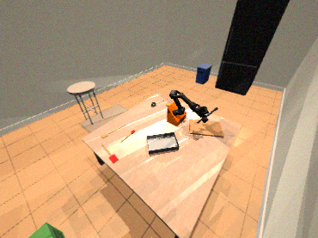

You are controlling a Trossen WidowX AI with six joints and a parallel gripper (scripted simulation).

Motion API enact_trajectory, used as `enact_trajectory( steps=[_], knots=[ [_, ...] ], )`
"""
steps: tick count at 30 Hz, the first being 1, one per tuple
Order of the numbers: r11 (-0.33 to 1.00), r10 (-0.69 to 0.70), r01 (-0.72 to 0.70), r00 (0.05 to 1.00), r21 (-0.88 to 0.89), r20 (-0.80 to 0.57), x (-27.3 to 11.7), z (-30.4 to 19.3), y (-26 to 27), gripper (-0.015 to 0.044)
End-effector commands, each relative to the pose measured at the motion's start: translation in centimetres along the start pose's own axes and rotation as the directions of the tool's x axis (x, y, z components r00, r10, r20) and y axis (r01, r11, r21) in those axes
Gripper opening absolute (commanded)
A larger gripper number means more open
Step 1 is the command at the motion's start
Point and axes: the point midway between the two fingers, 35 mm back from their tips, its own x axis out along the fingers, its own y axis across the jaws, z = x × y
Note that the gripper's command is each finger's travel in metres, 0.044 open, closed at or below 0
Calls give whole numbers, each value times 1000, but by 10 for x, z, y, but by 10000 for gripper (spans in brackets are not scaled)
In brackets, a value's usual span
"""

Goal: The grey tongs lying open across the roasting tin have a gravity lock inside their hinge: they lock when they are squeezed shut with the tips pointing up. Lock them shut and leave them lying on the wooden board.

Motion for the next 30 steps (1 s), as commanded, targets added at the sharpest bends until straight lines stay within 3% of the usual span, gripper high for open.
enact_trajectory(
  steps=[1, 14, 30],
  knots=[
    [999, 7, -5, 999, 34, -43, 2, 7, -3, -150],
    [993, 51, -17, 951, 115, -304, 13, 6, -2, -150],
    [997, 35, 12, 814, 77, -580, 17, 11, -1, -150]
  ],
)
